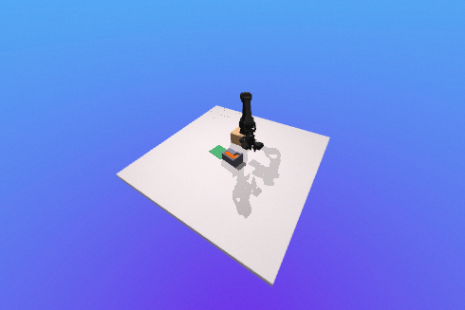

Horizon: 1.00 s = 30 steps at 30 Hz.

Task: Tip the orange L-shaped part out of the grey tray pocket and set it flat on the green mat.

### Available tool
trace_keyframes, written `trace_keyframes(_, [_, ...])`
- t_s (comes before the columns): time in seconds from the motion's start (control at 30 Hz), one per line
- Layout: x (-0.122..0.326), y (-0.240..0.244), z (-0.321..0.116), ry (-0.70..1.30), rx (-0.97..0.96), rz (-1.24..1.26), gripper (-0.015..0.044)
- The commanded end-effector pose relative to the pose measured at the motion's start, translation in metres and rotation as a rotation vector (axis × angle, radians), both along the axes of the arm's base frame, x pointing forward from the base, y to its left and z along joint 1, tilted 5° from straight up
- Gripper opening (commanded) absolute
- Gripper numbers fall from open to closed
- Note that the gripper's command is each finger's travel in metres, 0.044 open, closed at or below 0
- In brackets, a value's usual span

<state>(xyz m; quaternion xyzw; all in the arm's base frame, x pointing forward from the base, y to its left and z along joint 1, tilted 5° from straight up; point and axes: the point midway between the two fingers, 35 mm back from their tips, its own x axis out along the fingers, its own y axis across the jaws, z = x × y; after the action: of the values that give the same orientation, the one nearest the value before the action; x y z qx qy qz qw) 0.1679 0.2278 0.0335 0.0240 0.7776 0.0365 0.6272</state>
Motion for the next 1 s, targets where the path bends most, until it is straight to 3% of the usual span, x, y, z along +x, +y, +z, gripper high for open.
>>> trace_keyframes(0.0, [0.062,-0.039,0.013,-0.109,-0.068,-0.022,0.0180])
trace_keyframes(0.1, [0.090,-0.064,0.022,-0.155,-0.115,-0.031,0.0180])
trace_keyframes(0.3, [0.091,-0.066,0.022,-0.158,-0.118,-0.031,0.0180])
trace_keyframes(0.57, [0.087,-0.069,-0.050,-0.158,-0.118,-0.031,0.0180])
trace_keyframes(0.97, [0.087,-0.069,-0.057,-0.158,-0.118,-0.031,0.0180])
